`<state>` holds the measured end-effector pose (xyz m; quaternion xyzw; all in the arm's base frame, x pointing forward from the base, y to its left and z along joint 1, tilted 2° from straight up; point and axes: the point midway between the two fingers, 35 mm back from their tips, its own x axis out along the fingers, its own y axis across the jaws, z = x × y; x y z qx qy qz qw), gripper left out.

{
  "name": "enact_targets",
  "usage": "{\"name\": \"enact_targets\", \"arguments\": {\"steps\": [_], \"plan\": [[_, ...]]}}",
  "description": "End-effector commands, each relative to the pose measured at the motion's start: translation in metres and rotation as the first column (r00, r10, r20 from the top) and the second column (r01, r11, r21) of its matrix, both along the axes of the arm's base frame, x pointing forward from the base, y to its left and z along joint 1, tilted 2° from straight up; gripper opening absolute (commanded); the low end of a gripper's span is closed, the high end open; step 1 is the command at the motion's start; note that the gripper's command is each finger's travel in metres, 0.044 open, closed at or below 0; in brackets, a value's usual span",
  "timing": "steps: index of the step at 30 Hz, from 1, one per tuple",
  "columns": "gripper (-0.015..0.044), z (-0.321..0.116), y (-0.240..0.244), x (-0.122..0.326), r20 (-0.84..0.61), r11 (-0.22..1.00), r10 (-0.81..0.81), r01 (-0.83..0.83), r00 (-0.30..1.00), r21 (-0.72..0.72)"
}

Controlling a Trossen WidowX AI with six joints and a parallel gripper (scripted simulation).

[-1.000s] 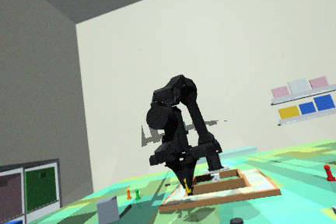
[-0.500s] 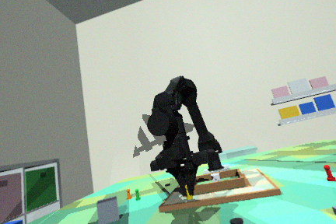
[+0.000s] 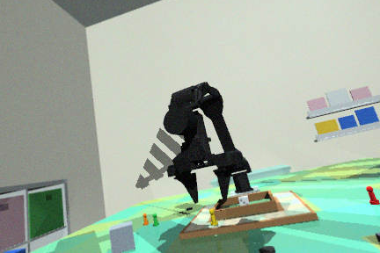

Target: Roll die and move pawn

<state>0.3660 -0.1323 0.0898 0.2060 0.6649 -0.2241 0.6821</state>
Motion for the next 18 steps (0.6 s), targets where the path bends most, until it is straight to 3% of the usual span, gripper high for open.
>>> {"name": "enact_targets", "arguments": {"steps": [1,5,17,18], "plan": [[0.0440,0.011,0.000,0.000,0.008,1.000,-0.004,0.004,1.000,-0.009],[0.0440,0.025,0.013,-0.015,0.006,0.999,0.036,-0.036,0.999,-0.008],[0.0440,0.084,0.097,-0.155,-0.016,0.938,0.347,-0.347,0.938,-0.002],[0.0440,0.081,0.084,-0.122,-0.005,0.959,0.284,-0.284,0.959,-0.003]]}}
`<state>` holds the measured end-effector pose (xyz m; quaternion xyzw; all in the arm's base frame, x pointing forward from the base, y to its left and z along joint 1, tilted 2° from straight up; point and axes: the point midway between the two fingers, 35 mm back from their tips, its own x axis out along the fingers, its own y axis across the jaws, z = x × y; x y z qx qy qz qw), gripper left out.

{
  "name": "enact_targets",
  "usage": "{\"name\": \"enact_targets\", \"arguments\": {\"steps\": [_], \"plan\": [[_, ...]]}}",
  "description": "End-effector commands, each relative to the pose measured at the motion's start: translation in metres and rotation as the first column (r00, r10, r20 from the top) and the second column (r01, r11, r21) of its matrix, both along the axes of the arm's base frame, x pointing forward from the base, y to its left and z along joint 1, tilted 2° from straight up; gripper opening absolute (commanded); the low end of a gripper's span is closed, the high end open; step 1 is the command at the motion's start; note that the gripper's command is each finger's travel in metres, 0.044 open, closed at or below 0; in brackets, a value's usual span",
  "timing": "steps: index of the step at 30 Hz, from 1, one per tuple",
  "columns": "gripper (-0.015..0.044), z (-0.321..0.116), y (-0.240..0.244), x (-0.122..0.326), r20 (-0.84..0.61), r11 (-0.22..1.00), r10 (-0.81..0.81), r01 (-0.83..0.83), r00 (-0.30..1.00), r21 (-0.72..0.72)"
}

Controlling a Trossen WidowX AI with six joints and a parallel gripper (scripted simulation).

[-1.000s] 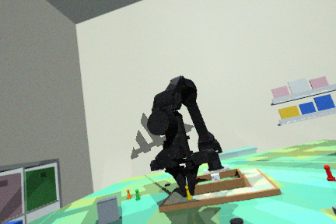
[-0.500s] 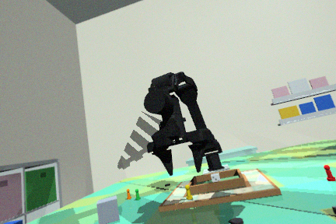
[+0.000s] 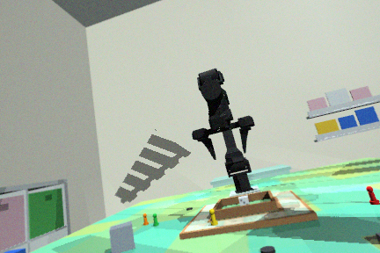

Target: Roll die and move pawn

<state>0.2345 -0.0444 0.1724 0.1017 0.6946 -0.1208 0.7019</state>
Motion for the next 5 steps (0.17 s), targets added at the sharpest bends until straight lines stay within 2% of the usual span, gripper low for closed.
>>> {"name": "enact_targets", "arguments": {"steps": [1,5], "plan": [[0.0440,-0.0020,-0.0037,0.0091,0.015,1.000,-0.014,0.014,1.000,-0.002],[0.0440,-0.0020,-0.0037,0.0091,0.015,1.000,-0.014,0.014,1.000,-0.002]]}}
